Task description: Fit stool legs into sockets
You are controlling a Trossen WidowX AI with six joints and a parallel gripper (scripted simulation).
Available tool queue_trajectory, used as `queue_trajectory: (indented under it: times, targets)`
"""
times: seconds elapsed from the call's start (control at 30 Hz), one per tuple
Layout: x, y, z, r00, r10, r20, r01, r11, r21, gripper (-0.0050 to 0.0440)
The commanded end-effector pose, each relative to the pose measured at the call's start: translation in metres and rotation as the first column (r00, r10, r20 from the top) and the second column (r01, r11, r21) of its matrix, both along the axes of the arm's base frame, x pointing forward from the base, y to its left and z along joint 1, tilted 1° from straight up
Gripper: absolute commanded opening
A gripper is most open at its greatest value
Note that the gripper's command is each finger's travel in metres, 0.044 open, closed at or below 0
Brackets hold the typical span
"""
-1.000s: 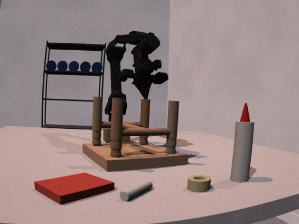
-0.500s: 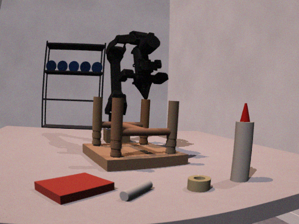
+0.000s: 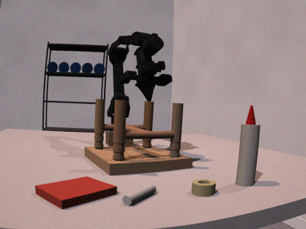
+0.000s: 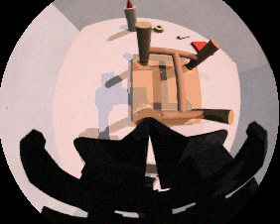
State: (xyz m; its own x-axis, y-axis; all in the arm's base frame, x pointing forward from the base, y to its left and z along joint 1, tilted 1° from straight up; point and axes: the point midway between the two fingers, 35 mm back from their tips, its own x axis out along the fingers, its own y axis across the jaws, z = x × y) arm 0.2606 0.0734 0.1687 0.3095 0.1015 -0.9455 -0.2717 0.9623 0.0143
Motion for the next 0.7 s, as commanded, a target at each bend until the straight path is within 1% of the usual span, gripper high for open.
queue_trajectory:
  times: [0.0, 0.67]
  targets:
    - [0.0007, -0.0013, -0.0232, 0.999, -0.002, -0.055, 0.001, 1.000, -0.023, 0.0000]
    - [0.0008, -0.0012, -0.0256, 0.999, -0.002, -0.055, 0.001, 1.000, -0.023, 0.0000]
